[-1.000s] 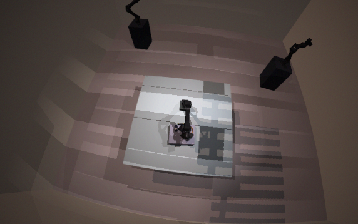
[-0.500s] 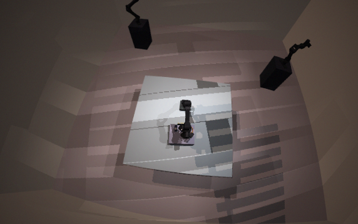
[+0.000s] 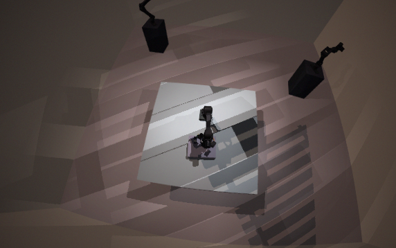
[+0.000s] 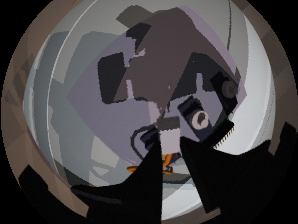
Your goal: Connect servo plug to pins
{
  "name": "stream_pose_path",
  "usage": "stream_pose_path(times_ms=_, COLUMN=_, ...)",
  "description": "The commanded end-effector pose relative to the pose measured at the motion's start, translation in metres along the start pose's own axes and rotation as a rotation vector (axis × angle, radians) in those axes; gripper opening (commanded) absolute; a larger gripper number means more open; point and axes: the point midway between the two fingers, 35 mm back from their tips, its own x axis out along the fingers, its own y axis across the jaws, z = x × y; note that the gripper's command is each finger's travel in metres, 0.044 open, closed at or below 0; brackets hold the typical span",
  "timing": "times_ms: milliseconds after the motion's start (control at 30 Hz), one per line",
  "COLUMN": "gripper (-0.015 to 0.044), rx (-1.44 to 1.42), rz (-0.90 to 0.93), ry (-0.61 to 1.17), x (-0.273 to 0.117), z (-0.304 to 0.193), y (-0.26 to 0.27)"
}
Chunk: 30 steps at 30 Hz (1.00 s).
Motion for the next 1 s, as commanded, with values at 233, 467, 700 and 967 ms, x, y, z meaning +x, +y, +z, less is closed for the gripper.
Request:
stream_pose_path(times_ms=233, gripper=0.0000, rx=-0.143, rz=0.000, ry=0.006, x=-0.008, z=-0.037, y=-0.020)
stream_pose_path(times_ms=467, gripper=0.0000, rx=-0.235, rz=-0.001, ry=0.008, x=-0.010, z=-0.062, y=-0.035)
stream_pose_path(times_ms=700, gripper=0.0000, rx=-0.327, rz=-0.001, ry=0.010, x=-0.009, z=-0.087, y=-0.050)
stream_pose_path(times_ms=967, gripper=0.0000, rx=-0.431, rz=-0.002, ry=0.013, x=-0.004, z=-0.115, y=-0.068)
